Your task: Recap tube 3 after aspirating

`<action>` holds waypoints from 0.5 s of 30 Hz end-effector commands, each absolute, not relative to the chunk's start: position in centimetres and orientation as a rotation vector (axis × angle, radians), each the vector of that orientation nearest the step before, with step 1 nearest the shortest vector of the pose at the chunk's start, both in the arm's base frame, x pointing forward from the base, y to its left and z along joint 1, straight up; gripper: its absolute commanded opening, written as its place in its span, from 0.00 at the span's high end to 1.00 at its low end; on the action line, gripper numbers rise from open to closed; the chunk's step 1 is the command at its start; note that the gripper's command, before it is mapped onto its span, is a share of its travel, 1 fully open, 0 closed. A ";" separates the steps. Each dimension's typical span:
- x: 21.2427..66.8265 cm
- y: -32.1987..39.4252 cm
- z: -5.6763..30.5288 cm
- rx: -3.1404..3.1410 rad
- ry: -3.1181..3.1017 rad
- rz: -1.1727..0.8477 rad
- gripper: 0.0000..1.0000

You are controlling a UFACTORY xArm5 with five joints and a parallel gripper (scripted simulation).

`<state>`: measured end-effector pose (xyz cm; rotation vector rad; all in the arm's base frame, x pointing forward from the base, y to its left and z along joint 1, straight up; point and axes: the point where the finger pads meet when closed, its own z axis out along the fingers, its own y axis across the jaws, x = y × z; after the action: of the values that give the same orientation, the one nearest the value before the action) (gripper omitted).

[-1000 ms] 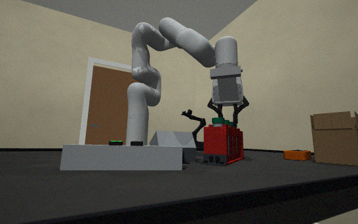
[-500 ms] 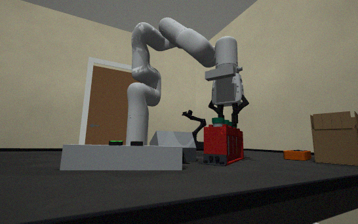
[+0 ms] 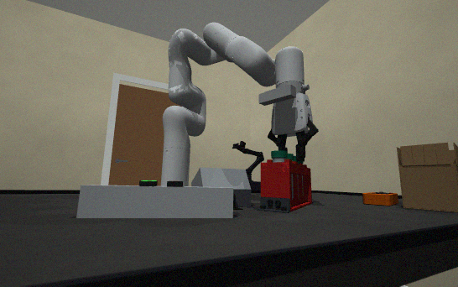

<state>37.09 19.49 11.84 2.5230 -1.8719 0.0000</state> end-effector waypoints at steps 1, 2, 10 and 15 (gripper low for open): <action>37.2 19.6 12.0 2.525 -1.876 0.003 0.54; 37.2 19.6 12.0 2.525 -1.876 0.003 0.54; 37.2 19.6 12.9 2.525 -1.876 0.003 0.54; 37.2 19.6 14.4 2.525 -1.876 0.003 0.54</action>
<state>37.10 19.51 13.29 2.5222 -1.8741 0.0005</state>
